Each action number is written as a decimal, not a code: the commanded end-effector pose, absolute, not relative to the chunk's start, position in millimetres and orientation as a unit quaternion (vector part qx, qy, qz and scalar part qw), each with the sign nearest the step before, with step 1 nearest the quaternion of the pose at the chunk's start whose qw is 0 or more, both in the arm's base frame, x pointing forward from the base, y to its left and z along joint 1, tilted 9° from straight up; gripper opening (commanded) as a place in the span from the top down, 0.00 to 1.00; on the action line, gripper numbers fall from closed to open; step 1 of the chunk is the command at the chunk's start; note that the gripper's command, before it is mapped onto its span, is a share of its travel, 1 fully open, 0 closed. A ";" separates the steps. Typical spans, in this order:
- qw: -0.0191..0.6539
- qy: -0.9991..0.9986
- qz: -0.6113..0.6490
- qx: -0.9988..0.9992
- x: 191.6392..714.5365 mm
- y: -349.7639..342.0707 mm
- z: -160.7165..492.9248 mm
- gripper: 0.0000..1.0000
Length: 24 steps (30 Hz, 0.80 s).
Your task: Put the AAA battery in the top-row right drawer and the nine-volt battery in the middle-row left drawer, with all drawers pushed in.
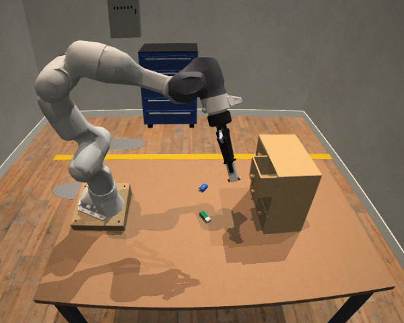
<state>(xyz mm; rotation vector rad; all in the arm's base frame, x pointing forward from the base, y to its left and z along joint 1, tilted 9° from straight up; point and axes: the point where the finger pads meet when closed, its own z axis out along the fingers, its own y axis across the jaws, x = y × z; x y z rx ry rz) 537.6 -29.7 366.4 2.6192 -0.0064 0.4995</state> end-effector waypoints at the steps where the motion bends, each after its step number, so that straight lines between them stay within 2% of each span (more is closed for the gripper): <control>1: 0.235 -0.015 0.198 0.952 542.6 -28.8 370.7 0.97; 24: 0.251 -0.027 0.241 0.937 550.1 -44.6 379.5 0.97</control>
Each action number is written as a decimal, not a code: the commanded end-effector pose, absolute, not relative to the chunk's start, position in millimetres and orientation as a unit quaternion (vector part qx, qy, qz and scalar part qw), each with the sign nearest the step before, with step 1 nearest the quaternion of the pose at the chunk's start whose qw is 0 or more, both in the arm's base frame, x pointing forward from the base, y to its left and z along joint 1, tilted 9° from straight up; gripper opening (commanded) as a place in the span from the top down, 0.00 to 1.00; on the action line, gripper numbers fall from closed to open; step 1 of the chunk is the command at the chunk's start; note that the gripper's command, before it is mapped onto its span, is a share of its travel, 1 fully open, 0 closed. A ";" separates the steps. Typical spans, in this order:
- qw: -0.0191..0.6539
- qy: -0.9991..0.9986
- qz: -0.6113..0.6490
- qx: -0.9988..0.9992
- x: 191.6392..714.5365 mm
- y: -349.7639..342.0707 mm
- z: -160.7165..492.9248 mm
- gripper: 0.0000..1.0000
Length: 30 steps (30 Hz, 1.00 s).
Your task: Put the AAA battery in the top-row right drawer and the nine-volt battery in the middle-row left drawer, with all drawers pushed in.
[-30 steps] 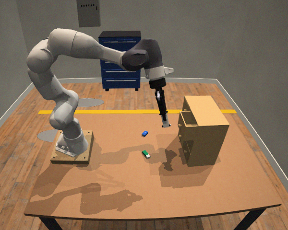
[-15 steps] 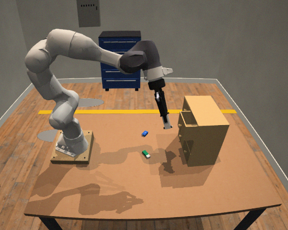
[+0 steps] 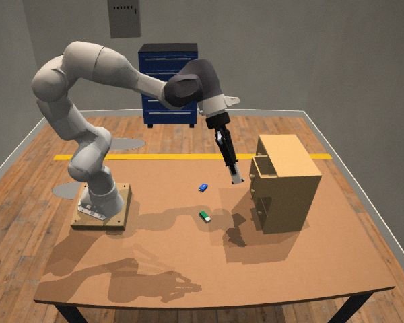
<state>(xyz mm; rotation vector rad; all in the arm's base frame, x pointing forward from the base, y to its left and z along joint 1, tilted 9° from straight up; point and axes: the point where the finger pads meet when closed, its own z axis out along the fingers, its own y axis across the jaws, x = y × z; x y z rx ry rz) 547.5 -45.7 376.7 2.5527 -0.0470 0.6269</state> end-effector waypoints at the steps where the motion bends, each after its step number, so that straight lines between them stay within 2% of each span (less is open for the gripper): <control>1: 0.251 -0.027 0.241 0.937 550.1 -44.6 379.5 0.97; 10: 0.251 -0.027 0.241 0.937 550.1 -44.6 379.5 0.97; 11: 0.262 -0.035 0.286 0.921 556.7 -56.5 388.0 0.97; 30: 0.262 -0.035 0.286 0.921 556.7 -56.5 388.0 0.97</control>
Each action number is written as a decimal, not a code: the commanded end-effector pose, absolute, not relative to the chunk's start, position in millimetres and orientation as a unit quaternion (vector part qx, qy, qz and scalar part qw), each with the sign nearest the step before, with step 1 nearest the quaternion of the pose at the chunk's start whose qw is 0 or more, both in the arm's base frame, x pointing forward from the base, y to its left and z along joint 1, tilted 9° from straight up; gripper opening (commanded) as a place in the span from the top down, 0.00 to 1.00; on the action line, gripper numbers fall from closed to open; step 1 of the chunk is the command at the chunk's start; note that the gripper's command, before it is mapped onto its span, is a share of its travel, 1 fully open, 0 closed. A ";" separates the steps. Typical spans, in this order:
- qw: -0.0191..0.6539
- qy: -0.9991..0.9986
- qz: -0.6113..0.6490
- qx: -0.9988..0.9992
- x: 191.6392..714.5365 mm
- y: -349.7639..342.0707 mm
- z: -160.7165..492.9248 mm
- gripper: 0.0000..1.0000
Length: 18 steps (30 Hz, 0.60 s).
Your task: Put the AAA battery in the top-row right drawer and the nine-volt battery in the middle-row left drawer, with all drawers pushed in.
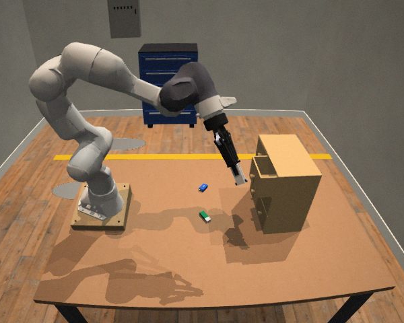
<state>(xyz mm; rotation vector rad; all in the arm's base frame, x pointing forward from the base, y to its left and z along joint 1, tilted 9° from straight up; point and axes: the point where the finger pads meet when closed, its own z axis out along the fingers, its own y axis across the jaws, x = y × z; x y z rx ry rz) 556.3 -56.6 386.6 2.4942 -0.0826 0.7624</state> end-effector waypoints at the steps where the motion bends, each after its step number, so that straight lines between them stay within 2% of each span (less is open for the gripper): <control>1: 0.262 -0.035 0.286 0.921 556.7 -56.5 388.0 0.97; 3: 0.262 -0.035 0.286 0.921 556.7 -56.5 388.0 0.97; 4: 0.266 -0.038 0.331 0.904 561.9 -63.2 395.1 0.97; 9: 0.266 -0.038 0.331 0.904 561.9 -63.2 395.1 0.97; 12: 0.240 -0.020 0.451 0.859 565.4 -52.3 402.4 0.97; 18: 0.223 -0.008 0.480 0.849 562.3 -41.6 399.8 0.97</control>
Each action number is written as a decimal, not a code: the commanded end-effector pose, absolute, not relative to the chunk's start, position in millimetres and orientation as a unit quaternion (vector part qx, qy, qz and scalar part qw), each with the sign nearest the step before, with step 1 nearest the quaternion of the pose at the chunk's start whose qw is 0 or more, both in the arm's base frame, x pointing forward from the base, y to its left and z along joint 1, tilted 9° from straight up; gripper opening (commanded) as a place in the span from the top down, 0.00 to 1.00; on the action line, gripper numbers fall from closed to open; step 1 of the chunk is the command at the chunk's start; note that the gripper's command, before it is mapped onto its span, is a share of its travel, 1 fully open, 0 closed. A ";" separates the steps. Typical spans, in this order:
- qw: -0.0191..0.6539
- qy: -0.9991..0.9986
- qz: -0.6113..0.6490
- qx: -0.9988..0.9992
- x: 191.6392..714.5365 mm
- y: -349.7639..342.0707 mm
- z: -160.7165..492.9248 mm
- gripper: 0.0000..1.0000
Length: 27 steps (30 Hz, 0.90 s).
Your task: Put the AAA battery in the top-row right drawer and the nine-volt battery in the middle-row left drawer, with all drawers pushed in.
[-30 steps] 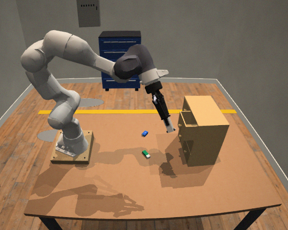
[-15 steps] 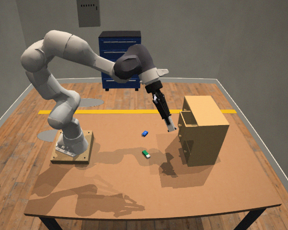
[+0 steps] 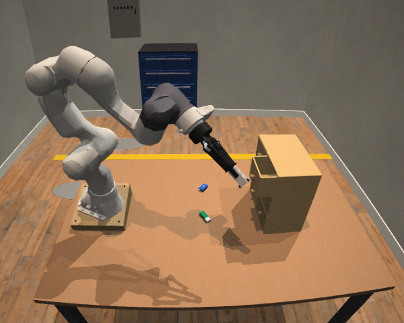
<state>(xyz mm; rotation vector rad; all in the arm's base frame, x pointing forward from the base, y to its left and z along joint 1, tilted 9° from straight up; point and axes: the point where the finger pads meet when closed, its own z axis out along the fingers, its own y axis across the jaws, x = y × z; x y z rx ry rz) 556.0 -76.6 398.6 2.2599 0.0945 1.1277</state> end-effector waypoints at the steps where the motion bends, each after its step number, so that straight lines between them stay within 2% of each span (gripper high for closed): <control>1: 0.223 -0.008 0.480 0.849 562.3 -41.6 399.8 0.97; 3: 0.188 0.015 0.517 0.835 553.2 -19.7 391.4 0.97; 10: 0.142 0.081 0.549 0.819 524.1 28.6 365.3 0.97; 16: 0.037 0.118 0.573 0.810 481.3 78.5 330.0 0.97; 27: 0.006 0.134 0.574 0.808 463.9 95.1 316.3 0.97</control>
